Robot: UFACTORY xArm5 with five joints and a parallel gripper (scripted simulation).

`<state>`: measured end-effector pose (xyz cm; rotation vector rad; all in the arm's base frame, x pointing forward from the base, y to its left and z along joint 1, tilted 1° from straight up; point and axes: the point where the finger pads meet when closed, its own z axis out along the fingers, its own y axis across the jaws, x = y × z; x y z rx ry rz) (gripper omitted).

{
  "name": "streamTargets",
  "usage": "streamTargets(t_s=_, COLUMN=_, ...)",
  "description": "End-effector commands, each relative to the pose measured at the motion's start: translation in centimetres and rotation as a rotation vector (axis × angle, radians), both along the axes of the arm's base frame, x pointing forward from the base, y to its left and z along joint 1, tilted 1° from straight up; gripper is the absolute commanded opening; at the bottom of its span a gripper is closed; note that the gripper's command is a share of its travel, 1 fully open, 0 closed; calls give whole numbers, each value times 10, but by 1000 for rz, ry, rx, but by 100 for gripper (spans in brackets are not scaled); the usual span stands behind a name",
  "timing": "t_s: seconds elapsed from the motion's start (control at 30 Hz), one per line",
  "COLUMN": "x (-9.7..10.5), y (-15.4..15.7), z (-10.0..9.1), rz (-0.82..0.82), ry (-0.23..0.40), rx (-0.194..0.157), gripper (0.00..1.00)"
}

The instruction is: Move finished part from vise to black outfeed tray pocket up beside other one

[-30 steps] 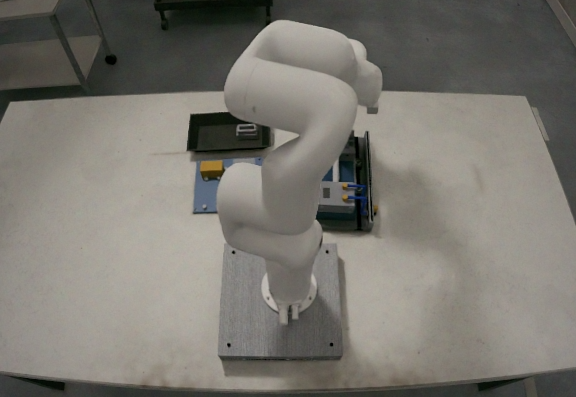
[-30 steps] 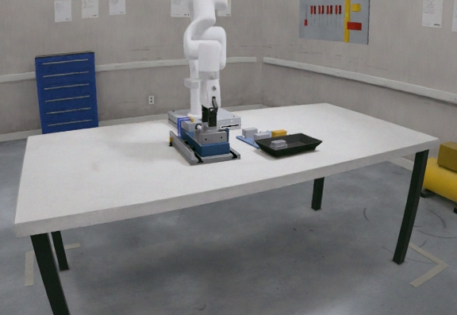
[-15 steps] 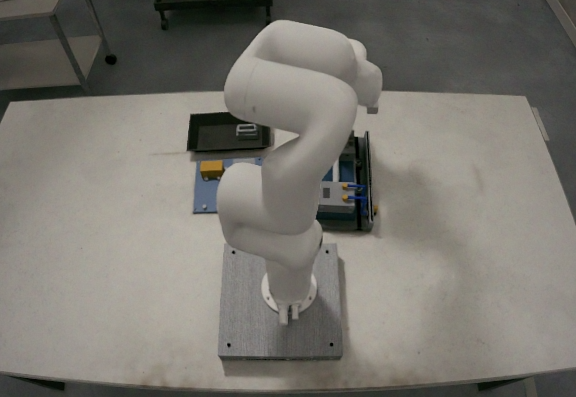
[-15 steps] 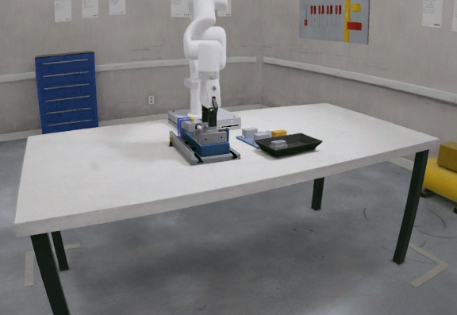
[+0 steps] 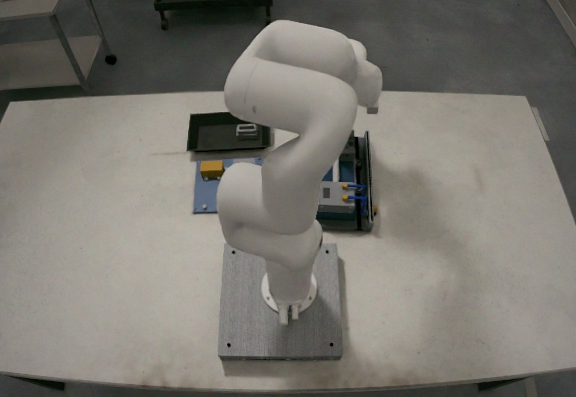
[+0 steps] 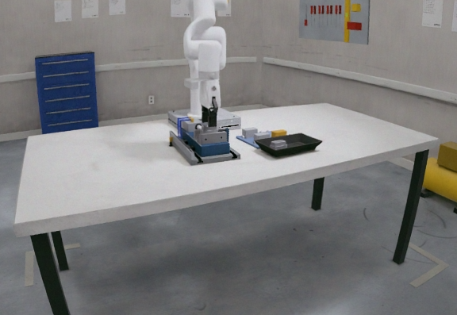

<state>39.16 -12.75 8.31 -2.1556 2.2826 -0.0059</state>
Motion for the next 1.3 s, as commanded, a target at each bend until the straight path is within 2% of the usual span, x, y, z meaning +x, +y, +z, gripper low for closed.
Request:
streamTargets(t_s=0.0, x=1, y=0, z=1, rz=0, ry=-4, rx=-1, gripper=69)
streamTargets(t_s=1.27, x=1, y=0, z=-11, rz=0, ry=-4, rx=-1, gripper=69)
